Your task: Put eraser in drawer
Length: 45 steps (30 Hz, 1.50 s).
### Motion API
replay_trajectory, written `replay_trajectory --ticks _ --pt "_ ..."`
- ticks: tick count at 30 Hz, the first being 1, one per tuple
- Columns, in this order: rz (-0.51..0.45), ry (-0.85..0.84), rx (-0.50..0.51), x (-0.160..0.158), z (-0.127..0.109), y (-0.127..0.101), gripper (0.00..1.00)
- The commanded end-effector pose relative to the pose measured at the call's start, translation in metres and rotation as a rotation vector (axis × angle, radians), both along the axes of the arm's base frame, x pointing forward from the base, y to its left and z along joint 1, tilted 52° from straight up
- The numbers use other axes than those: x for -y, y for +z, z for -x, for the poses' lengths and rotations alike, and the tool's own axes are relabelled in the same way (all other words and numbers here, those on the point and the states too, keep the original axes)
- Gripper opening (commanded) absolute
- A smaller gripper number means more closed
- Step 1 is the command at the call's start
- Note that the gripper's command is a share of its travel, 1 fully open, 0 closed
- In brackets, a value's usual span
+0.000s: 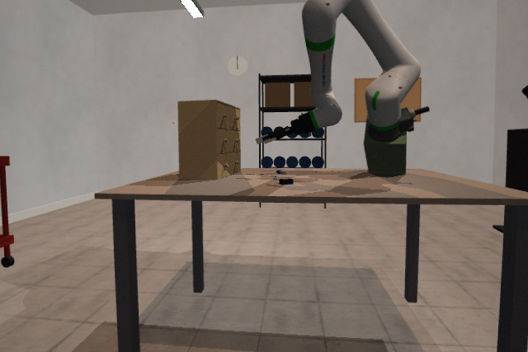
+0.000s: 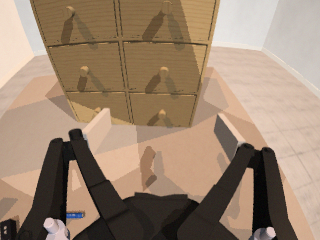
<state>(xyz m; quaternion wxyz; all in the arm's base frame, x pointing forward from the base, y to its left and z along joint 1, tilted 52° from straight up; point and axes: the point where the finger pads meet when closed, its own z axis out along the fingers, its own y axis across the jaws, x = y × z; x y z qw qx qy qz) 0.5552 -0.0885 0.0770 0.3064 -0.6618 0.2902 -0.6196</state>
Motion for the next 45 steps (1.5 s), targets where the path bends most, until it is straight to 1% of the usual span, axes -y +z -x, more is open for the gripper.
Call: replay_trajectory --ticks 1,3,4,30,35,42,44,45 --pt "0.000 -0.004 0.015 -0.002 -0.001 0.000 1.00" --pt "0.000 -0.005 0.015 -0.002 -0.001 0.000 1.00" --pt "0.000 -0.005 0.015 -0.002 -0.001 0.000 0.20" --pt "0.000 -0.005 0.015 -0.003 -0.003 -0.001 0.20" --pt "0.000 -0.005 0.015 -0.009 -0.013 -0.006 0.20" --pt "0.000 -0.005 0.015 -0.025 -0.040 -0.020 0.20" --pt "0.000 -0.005 0.015 -0.025 -0.040 -0.020 0.20" --pt "0.000 -0.005 0.015 -0.028 -0.044 -0.023 0.20"
